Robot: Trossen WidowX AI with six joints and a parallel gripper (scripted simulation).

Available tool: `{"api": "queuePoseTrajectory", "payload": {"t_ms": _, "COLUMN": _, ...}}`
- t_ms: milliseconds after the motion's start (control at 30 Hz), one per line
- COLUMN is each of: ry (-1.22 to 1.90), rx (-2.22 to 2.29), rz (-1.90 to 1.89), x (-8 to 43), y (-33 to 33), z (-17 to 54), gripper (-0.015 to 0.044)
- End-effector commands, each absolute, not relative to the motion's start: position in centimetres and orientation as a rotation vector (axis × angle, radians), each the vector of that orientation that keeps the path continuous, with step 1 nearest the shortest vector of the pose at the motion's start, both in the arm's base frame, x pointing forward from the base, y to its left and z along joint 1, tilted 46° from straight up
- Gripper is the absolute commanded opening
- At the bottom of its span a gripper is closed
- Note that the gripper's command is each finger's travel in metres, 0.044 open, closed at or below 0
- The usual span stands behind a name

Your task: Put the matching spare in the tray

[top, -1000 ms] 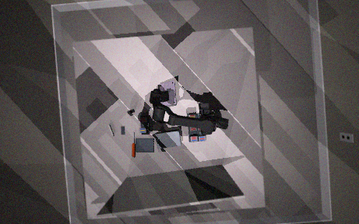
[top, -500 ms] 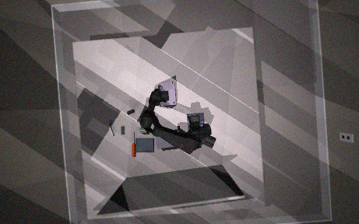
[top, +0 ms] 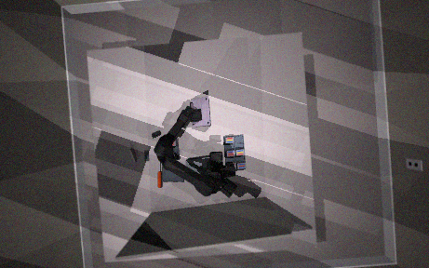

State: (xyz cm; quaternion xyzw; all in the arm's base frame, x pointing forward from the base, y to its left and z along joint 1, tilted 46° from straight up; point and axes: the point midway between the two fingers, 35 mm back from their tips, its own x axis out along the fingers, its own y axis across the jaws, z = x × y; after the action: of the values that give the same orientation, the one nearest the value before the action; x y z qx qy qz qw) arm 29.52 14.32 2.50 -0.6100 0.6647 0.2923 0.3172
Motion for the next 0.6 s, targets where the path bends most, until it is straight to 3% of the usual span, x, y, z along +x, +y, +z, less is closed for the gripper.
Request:
{"api": "queuePoseTrajectory", "payload": {"t_ms": 0, "ry": 1.731, "rx": -1.593, "rz": 0.774, "x": 30.7, "y": 12.5, "z": 4.7, "gripper": 0.0}}
{"api": "queuePoseTrajectory", "payload": {"t_ms": 567, "ry": 1.724, "rx": -1.661, "rz": 0.732, "x": 34.1, "y": 1.7, "z": 13.9, "gripper": 0.0}}
